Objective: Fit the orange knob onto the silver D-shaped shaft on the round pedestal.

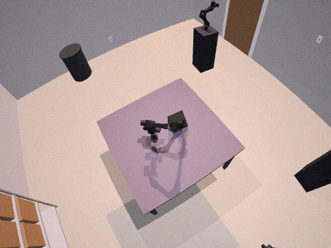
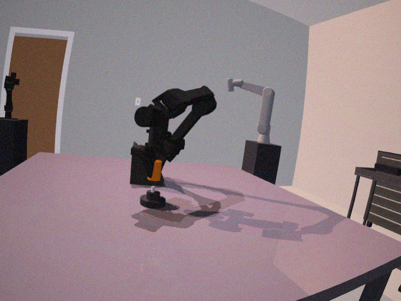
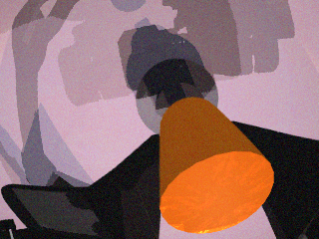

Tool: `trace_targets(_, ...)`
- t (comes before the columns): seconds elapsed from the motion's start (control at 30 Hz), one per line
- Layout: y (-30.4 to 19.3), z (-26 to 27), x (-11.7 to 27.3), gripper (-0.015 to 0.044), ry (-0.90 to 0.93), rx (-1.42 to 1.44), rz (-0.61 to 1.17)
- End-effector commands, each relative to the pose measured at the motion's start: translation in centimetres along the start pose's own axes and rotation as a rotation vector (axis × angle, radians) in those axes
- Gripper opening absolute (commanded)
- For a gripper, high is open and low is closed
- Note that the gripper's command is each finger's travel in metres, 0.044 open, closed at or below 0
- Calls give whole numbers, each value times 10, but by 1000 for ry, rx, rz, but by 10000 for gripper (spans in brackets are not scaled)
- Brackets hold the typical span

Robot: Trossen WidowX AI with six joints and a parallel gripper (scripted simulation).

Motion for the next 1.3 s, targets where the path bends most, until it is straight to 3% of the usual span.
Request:
trace_targets(0.0, 0, -1, 1, 0, -5, -107, 2)
trace_targets(0.67, 2, 3, 1, 0, -5, -655, 1)
trace_targets(1.27, 2, 1, -24, 0, -5, -670, 0)
Point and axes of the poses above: the point midway between the two fingers, 35 mm back from their tips, its own x axis back along the fingers, its own z axis across the jaws, y = z × x, the point moved 5 cm from there along x, back along the fingers, and after that the axes turned 8 degrees about x, right-handed, at the moved point
